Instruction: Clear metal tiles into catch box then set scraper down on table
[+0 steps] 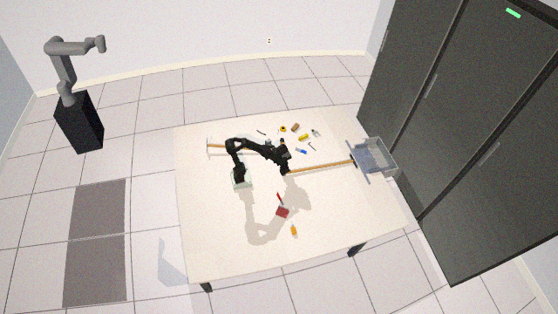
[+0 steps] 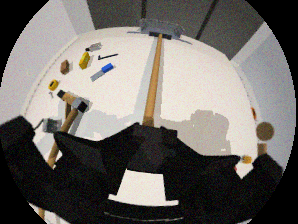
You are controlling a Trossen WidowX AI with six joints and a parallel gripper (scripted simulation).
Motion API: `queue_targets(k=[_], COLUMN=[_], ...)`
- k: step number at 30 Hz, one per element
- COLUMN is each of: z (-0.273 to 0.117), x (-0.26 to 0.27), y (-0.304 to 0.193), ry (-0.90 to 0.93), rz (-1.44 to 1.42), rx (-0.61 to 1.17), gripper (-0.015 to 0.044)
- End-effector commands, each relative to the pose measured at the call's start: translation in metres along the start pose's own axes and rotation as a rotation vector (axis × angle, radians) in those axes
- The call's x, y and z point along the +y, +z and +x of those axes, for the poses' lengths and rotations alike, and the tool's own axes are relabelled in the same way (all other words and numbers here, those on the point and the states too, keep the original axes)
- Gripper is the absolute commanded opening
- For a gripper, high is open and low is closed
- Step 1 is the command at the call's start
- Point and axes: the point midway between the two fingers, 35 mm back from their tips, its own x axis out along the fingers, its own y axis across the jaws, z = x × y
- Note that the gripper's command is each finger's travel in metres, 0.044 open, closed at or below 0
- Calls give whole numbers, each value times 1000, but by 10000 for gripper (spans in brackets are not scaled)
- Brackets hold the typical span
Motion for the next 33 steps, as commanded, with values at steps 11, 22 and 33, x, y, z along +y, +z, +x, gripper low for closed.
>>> queue_targets(k=[11, 22, 33], z=[0, 0, 1], x=[0, -1, -2], y=[0, -6, -8], ry=[0, -4, -1], rz=[0, 3, 0], rx=[0, 10, 14], gripper=[0, 0, 53])
